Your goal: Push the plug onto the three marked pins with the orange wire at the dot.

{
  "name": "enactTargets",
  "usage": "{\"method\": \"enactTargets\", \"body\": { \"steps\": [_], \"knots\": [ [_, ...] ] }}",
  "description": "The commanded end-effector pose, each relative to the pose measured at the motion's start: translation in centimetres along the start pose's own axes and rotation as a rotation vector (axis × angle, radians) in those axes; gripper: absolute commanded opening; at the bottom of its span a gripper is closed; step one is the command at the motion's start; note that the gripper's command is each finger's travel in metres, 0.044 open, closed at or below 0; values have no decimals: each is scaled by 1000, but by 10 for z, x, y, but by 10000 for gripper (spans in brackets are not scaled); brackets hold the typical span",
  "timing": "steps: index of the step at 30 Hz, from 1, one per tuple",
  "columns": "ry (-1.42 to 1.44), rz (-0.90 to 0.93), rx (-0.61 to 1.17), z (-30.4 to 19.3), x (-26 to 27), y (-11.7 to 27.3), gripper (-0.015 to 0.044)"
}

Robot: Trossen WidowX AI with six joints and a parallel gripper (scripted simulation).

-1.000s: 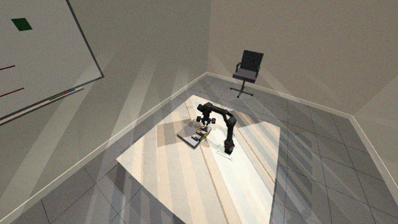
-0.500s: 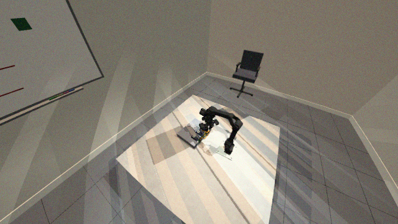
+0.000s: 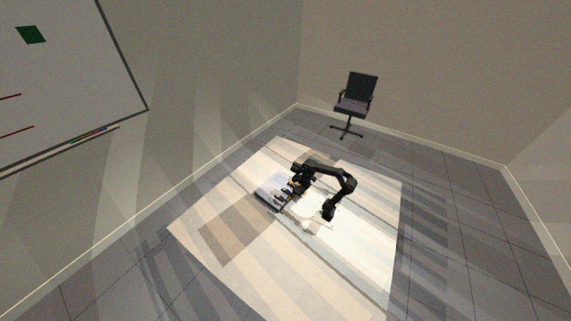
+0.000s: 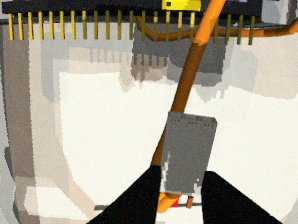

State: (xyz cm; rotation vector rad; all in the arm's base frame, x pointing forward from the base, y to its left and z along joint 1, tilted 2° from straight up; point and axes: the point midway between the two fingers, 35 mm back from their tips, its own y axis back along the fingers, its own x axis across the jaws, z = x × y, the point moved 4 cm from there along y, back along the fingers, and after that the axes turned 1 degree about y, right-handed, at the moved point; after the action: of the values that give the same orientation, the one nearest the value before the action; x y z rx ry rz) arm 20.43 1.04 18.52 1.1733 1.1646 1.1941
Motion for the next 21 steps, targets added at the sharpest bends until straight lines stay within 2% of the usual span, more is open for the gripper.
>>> {"method": "enactTargets", "body": {
  "steps": [1, 12, 21],
  "knots": [
    [66, -1, 8, -9, 2, -3, 0],
    [66, -1, 8, -9, 2, -42, 0],
    [66, -1, 8, -3, 2, -42, 0]
  ]
}}
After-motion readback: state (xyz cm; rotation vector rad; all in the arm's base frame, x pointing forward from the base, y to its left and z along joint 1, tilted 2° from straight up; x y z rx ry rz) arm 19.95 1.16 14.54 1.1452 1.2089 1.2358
